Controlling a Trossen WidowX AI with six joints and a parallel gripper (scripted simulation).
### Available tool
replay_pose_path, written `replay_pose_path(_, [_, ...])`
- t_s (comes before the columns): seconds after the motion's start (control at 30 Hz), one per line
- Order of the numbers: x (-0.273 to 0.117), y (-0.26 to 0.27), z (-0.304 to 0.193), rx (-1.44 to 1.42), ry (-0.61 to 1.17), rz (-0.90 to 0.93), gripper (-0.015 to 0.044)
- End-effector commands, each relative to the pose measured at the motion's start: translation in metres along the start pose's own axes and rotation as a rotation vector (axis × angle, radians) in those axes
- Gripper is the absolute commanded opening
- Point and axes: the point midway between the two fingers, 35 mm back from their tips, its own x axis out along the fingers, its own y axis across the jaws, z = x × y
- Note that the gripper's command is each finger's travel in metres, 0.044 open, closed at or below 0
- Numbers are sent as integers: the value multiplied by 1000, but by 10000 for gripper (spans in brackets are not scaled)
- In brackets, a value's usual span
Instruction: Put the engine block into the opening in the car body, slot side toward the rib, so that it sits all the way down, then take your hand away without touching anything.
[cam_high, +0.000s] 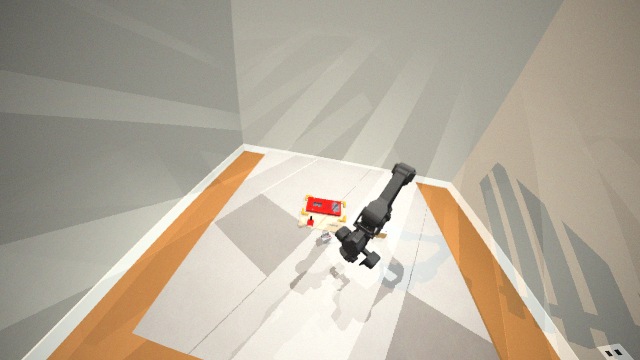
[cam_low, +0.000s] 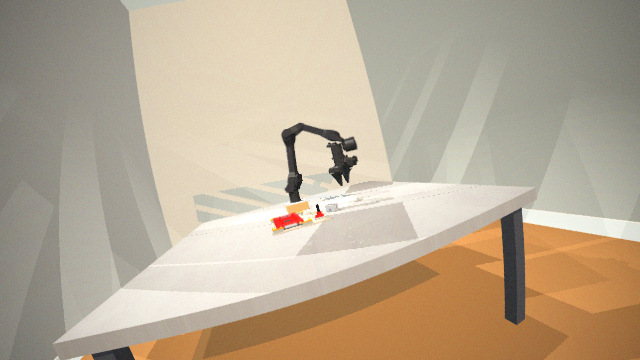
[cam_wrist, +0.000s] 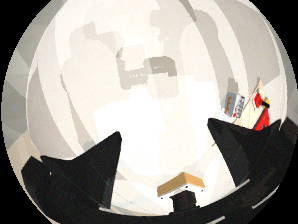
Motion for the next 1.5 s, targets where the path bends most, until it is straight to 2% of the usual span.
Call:
replay_pose_path(0.0, [1,-6,0,122,8,0,440])
replay_pose_path(1.47, [1,-85,2,1647,3,-15,440])
